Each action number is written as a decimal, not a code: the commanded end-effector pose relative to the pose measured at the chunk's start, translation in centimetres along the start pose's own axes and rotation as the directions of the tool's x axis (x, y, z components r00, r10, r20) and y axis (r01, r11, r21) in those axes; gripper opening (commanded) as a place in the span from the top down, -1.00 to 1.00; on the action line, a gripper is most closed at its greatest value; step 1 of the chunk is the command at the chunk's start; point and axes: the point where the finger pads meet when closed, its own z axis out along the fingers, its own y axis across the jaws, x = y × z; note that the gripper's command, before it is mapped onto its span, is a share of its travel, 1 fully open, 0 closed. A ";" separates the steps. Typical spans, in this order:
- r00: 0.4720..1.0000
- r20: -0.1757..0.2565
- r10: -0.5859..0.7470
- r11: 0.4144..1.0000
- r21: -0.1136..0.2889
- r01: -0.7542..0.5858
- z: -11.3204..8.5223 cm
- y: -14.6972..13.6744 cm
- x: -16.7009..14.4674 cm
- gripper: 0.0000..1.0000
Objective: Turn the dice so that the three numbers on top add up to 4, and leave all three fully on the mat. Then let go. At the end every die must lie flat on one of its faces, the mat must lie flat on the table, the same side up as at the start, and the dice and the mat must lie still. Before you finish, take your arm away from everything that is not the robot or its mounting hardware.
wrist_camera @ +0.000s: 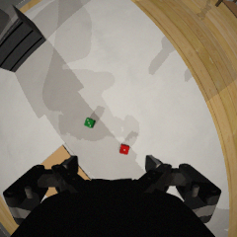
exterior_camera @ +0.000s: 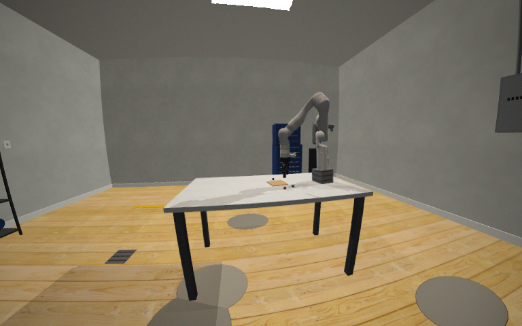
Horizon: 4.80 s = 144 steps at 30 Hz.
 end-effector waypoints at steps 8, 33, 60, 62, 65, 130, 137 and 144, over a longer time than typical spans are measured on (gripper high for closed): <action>0.965 0.005 -0.262 0.965 -0.014 0.263 0.1 0.2 -0.1 -1.00; 0.549 0.045 -0.835 0.549 -0.008 0.836 0.6 1.2 -0.1 -1.00; 0.262 0.067 -0.963 0.263 0.012 0.965 0.6 1.9 -0.1 -1.00; 0.253 0.067 -0.965 0.255 0.013 0.967 0.6 1.9 -0.1 -1.00; 0.245 0.068 -0.967 0.246 0.014 0.969 0.6 1.9 -0.1 -1.00; 0.238 0.068 -0.969 0.240 0.014 0.971 1.4 2.0 -0.2 0.39; 0.238 0.068 -0.969 0.240 0.014 0.971 2.4 2.0 -0.2 0.39; 0.238 0.068 -0.969 0.240 0.014 0.971 3.2 2.1 -0.2 0.39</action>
